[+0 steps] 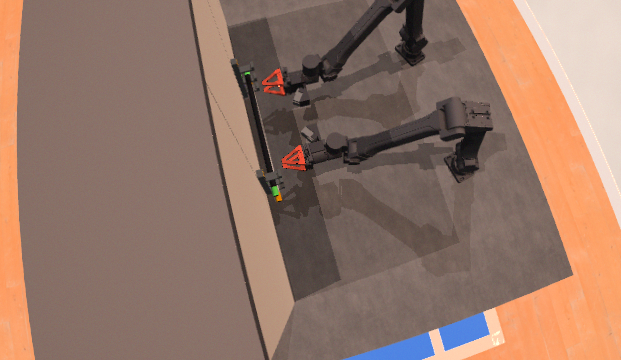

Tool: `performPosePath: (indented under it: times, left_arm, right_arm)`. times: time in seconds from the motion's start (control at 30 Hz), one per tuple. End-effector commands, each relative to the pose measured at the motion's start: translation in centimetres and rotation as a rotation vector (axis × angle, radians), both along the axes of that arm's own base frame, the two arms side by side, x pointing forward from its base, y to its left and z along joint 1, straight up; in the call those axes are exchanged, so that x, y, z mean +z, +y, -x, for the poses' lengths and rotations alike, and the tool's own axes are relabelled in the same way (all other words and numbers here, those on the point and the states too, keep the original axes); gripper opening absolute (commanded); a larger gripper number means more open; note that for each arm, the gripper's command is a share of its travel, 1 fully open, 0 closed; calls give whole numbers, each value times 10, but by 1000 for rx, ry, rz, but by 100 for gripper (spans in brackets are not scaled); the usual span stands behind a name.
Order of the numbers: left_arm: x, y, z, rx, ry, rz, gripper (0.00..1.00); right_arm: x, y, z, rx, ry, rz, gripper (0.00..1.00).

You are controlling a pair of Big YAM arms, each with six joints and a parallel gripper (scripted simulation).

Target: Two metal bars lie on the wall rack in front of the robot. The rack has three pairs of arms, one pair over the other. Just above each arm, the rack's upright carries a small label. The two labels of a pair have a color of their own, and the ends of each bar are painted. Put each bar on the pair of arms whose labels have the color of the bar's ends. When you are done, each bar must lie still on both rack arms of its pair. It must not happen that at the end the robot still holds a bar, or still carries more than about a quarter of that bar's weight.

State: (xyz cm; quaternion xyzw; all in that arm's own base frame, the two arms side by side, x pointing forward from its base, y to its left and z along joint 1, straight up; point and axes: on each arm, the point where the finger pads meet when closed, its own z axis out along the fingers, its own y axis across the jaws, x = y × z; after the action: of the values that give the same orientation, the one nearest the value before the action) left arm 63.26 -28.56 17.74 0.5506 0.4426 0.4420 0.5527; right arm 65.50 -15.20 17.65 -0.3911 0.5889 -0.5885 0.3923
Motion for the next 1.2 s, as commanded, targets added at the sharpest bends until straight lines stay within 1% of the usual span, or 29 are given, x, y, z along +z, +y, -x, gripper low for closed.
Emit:
performPosePath:
  times: [0.0, 0.37, 1.17]
  left_arm:
    - [32, -7, 9, -11, -54, 37, 54]
    - [32, -5, 20, -12, -55, 37, 54]
    - [2, -3, 20, -12, -43, 29, 54]
  right_arm:
    - [27, 12, 0, 14, -60, 8, 53]
    - [27, 19, 9, 19, -61, 9, 53]
    - [-1, 21, 8, 21, -47, 8, 53]
